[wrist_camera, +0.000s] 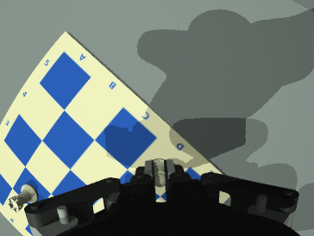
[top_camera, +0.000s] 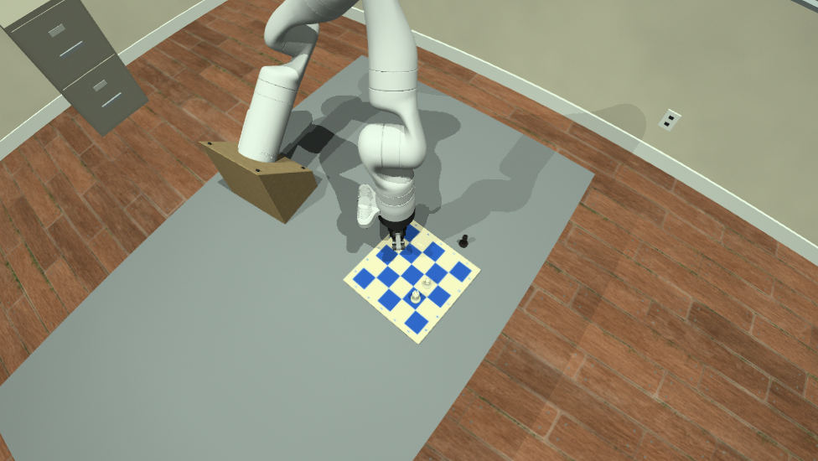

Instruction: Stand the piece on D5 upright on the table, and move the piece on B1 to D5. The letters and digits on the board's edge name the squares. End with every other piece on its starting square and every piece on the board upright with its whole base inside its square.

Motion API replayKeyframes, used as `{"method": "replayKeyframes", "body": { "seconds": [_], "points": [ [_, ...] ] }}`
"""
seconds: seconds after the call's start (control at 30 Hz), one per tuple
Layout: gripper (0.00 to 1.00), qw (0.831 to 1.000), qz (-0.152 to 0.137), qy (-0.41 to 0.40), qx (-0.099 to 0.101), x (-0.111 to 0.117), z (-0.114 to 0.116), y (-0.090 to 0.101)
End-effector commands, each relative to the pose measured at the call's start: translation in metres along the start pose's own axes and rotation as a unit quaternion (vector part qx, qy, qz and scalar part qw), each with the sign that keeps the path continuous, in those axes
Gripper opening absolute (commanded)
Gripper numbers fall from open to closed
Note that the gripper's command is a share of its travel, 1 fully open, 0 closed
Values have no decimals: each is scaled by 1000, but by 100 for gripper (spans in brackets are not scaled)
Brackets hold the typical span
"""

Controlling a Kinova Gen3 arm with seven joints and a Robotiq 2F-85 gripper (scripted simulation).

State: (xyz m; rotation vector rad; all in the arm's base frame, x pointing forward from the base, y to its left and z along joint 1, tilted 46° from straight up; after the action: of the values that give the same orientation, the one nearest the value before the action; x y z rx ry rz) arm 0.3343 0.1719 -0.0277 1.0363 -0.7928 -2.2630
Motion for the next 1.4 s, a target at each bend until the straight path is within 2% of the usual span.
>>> {"method": "replayKeyframes", "body": {
  "seconds": [0.0, 0.77, 0.8, 0.87, 0.9, 0.97, 1.0, 1.07, 1.1, 1.17, 1.2, 1.37],
  "points": [
    [0, 1000, 0, 0, 1, 0, -1, 1],
    [0, 1000, 0, 0, 1, 0, -1, 1],
    [7, 1000, 0, 0, 1, 0, -1, 1],
    [7, 1000, 0, 0, 1, 0, -1, 1],
    [13, 1000, 0, 0, 1, 0, -1, 1],
    [13, 1000, 0, 0, 1, 0, -1, 1],
    [20, 1000, 0, 0, 1, 0, -1, 1],
    [20, 1000, 0, 0, 1, 0, -1, 1],
    [27, 1000, 0, 0, 1, 0, -1, 1],
    [27, 1000, 0, 0, 1, 0, -1, 1],
    [34, 1000, 0, 0, 1, 0, -1, 1],
    [34, 1000, 0, 0, 1, 0, -1, 1]
  ]
}}
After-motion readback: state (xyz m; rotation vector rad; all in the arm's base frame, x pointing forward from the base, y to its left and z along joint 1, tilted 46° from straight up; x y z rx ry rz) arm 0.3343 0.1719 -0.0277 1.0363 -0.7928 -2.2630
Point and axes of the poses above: the point where the finger pads meet when closed, its own y axis back along the fingers, its own z axis across the jaws, x = y × z, the point moved 3 cm from there along y, back along the fingers, and after that the axes turned 7 degrees about y, right-handed, at the moved point
